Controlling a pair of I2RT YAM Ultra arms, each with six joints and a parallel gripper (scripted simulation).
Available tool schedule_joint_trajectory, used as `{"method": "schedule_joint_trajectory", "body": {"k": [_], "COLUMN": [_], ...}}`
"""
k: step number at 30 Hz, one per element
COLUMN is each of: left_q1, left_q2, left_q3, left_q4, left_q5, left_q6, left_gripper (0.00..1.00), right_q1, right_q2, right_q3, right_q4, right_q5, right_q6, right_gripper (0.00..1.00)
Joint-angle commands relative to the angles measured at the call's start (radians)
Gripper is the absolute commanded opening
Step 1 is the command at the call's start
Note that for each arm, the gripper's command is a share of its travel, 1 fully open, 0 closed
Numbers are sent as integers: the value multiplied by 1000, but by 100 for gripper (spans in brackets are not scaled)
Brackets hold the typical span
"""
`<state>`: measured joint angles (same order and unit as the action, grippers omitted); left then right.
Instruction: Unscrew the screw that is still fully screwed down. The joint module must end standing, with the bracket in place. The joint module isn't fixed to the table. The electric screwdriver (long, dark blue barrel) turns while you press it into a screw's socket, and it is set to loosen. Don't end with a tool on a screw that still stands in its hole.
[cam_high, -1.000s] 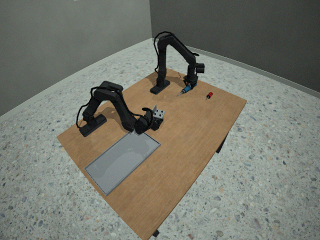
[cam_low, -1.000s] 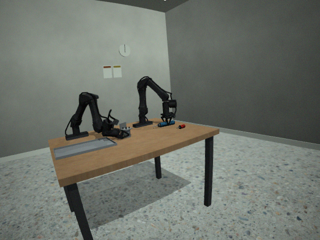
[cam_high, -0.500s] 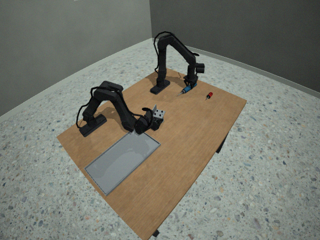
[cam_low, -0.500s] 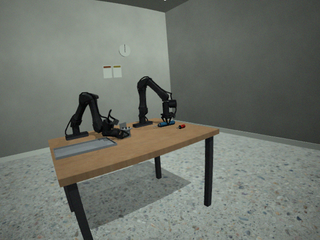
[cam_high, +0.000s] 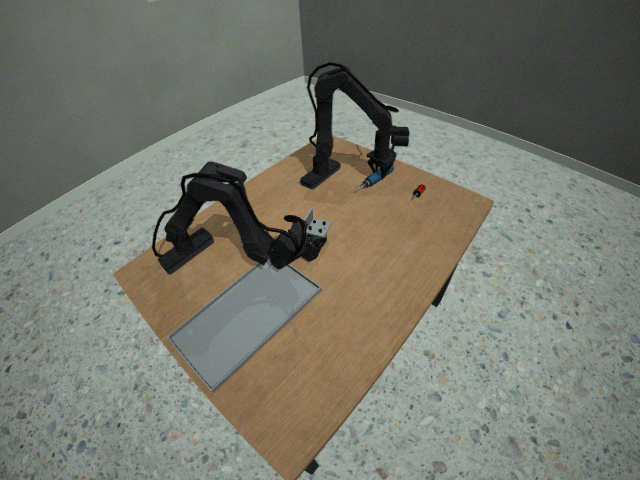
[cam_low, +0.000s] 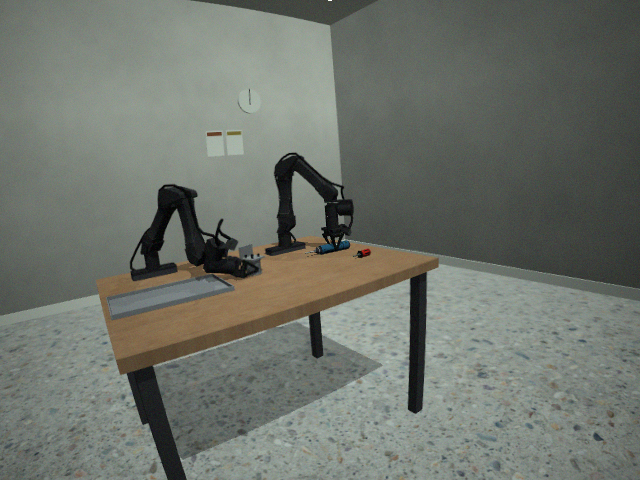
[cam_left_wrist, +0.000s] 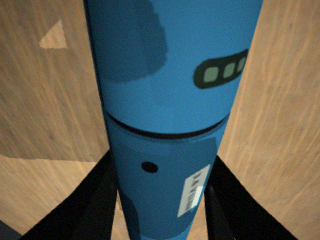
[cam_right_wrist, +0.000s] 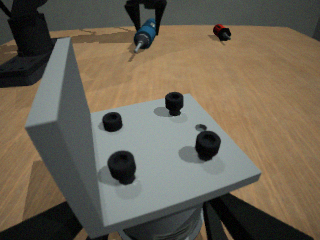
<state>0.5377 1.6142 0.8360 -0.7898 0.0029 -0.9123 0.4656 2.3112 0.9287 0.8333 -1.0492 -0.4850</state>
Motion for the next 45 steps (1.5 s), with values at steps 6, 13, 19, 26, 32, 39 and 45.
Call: {"method": "schedule_joint_trajectory", "body": {"k": [6,13,19,26,32,39,45], "left_q1": [-1,-1,-1,-1,-1,-1,-1], "left_q2": [-5,-5,-5,-5,-5,-5,-5], "left_q3": [6,6,6,6,6,6,6], "left_q4": [3,3,3,3,3,3,3], "left_q5": [-5,-5,-5,-5,-5,-5,-5], "left_q6": [-2,-2,-2,-2,-2,-2,-2], "left_gripper": [44,44,44,43,43,42,42], "right_q1": [-13,-13,-13,-13,-13,-13,-13], "right_q2": [-33,-33,-33,-33,-33,-33,-33], "right_q3": [-2,-2,-2,-2,-2,-2,-2], "right_q4": [4,4,4,4,4,4,4], "right_q5": [-7,-7,-7,-7,-7,-7,-7], "right_q6": [6,6,6,6,6,6,6], "right_gripper": [59,59,59,59,59,59,59]}}
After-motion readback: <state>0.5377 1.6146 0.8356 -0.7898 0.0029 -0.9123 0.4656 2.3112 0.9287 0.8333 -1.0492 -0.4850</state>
